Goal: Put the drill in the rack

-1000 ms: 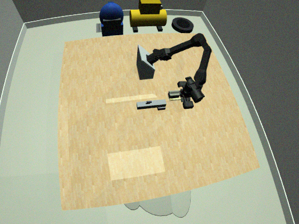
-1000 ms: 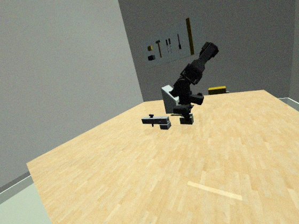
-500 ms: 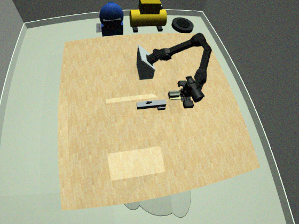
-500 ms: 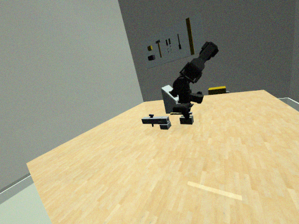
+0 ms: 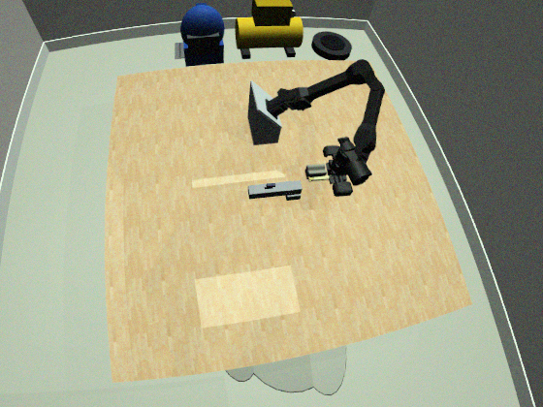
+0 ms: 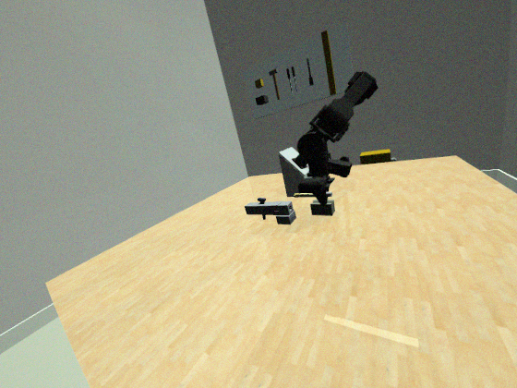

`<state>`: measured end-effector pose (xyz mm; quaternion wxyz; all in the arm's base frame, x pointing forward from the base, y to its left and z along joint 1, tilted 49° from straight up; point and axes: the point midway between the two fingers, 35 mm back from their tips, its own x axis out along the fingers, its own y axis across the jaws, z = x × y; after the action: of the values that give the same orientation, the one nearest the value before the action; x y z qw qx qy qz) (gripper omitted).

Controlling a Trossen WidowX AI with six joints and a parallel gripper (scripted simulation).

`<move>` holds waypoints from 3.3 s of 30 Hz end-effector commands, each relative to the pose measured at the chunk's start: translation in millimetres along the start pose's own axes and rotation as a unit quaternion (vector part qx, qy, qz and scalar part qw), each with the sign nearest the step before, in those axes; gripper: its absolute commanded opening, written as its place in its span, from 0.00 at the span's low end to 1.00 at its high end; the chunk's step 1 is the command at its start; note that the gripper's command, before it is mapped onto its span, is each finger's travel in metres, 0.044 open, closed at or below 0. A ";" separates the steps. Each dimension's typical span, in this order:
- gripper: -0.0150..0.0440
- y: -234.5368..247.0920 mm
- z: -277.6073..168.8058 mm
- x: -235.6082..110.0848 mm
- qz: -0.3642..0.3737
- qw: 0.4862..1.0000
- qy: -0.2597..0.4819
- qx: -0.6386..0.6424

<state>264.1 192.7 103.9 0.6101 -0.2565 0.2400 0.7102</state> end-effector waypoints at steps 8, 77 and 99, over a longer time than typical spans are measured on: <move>0.25 5.3 2.3 -1.9 -0.002 1.000 -0.002 -0.004; 0.25 71.1 19.0 40.3 -0.001 1.000 -0.003 -0.003; 0.25 71.7 16.9 60.2 -0.001 1.000 -0.004 -0.003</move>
<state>185.5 238.1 86.3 0.6124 -0.2545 0.2287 0.7127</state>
